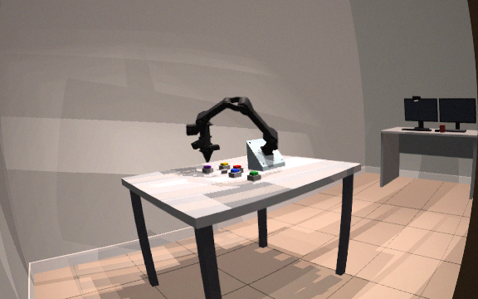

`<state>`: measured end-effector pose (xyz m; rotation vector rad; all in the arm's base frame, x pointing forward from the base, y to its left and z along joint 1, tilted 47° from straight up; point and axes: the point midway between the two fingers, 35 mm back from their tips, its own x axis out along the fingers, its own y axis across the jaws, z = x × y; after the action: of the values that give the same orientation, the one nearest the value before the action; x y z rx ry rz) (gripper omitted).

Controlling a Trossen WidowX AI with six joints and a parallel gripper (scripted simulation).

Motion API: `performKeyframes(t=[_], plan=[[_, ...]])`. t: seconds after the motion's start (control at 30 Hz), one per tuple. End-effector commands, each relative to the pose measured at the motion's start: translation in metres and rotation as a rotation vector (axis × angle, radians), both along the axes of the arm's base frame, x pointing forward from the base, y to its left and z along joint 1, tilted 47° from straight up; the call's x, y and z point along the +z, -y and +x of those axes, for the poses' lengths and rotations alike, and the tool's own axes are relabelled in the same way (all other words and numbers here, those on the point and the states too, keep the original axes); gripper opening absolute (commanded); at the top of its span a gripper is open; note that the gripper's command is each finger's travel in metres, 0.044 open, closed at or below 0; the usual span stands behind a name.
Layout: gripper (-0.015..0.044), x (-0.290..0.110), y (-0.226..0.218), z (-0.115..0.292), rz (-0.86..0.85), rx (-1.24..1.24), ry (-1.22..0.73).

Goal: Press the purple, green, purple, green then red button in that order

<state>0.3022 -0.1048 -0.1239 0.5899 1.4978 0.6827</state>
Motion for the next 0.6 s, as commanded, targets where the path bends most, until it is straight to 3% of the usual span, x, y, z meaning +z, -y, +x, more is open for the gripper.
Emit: performKeyframes(t=[0.0,0.57], plan=[[0.002,-0.001,-0.001,0.002,-0.003,-0.013,0.011],[0.002,-0.019,-0.02,0.001,-0.002,-0.013,0.012]])
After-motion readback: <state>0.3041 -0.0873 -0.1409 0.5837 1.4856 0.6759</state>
